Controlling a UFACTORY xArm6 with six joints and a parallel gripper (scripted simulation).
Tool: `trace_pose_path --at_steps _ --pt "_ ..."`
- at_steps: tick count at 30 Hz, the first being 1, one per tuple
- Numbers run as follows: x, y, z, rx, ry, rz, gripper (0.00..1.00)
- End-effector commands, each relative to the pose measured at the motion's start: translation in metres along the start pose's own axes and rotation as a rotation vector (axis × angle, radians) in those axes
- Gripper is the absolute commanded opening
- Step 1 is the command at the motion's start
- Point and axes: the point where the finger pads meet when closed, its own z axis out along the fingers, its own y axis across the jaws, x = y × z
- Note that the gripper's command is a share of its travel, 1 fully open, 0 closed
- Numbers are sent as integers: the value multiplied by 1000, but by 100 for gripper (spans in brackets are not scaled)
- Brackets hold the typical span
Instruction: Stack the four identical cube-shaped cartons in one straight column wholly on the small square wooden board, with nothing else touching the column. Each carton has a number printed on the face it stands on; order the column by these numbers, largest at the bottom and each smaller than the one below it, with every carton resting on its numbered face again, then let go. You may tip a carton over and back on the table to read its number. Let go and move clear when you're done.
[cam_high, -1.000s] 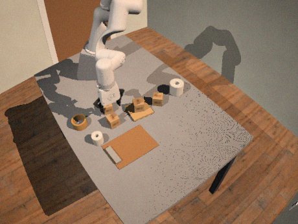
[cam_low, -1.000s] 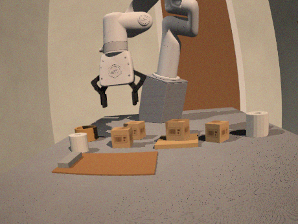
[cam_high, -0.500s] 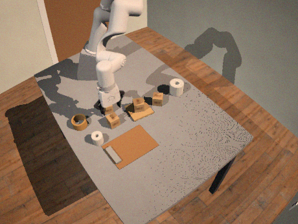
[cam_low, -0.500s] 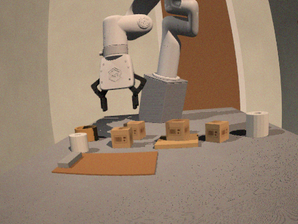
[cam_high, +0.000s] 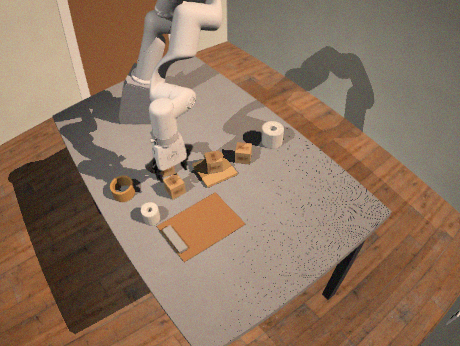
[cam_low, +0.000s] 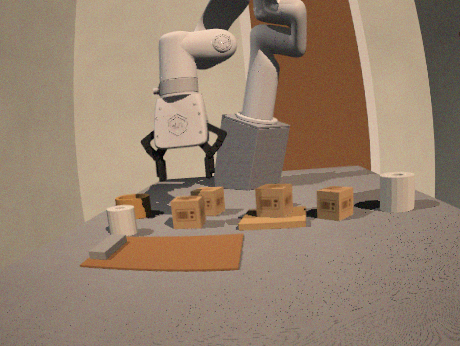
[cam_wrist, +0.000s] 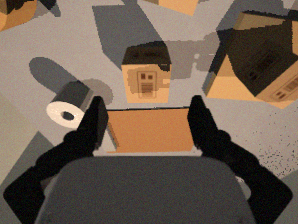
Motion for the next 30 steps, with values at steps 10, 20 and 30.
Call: trace_pose_path --at_steps 10,20,30 --pt "-1 -1 20 2 -2 0 100" --pt "-2 -1 34 1 -3 0 100" --pt "-2 -1 45 1 -3 0 100"
